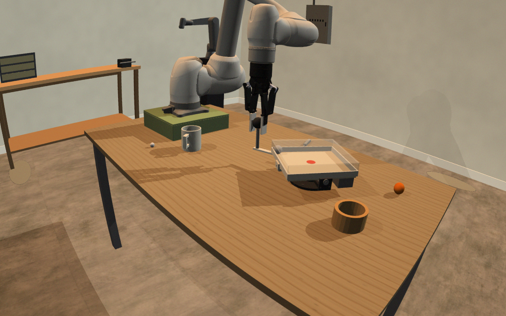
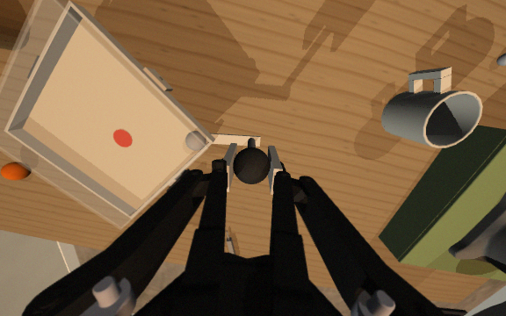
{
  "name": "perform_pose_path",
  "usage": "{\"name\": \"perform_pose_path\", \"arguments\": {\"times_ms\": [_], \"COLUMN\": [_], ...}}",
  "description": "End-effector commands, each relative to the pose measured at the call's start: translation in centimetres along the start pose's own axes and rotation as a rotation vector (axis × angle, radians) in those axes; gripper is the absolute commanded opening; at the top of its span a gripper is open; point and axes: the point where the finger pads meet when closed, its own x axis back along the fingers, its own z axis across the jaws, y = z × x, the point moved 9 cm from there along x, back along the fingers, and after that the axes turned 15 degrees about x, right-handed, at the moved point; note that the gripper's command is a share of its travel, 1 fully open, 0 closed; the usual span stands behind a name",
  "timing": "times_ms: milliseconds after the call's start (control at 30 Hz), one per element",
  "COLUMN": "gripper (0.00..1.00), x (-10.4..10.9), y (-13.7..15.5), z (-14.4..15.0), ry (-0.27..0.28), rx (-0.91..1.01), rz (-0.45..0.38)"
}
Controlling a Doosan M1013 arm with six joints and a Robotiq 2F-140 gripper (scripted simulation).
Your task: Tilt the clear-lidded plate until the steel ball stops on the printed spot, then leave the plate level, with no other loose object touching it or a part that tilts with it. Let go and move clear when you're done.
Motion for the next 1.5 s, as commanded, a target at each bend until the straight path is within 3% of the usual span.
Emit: {"name": "perform_pose_path", "arguments": {"times_ms": [0,1467], "gripper": [0.0,0.0], "x": [0.01,0.63], "y": [0.0,-0.07], "z": [0.0,-0.25], "ry": [0.0,0.0], "rx": [0.0,0.0], "rz": [0.0,0.0]}}
